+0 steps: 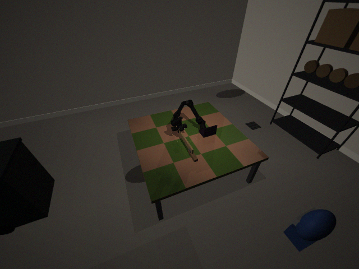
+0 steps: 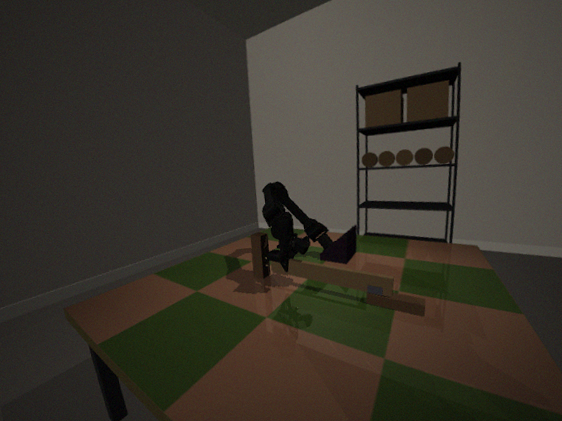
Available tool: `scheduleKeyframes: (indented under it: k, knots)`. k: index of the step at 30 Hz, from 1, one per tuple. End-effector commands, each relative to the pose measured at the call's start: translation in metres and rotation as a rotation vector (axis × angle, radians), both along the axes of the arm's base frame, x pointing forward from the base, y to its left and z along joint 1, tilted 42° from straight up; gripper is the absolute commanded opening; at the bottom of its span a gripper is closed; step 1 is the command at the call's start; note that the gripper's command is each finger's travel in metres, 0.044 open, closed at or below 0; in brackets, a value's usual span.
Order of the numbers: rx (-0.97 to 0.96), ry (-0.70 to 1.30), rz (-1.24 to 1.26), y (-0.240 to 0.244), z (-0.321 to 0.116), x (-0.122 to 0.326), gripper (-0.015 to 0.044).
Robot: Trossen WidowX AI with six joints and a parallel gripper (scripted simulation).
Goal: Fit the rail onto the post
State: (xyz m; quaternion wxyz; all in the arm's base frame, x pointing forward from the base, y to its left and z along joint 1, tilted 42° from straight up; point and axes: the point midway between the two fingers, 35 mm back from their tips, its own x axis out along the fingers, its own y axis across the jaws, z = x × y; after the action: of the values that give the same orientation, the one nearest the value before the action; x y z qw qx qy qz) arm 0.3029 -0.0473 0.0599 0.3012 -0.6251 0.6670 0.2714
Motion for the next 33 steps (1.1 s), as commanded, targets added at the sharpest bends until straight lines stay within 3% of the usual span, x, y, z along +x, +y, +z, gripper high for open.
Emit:
scheduleKeyframes:
  k: [1,33]
  knots:
    - [0.000,0.002,0.003,-0.0008,0.0014,-0.0002,0.0000]
    - [-0.001,0.002,0.003,-0.0082,0.0081,-0.0007,0.0000]
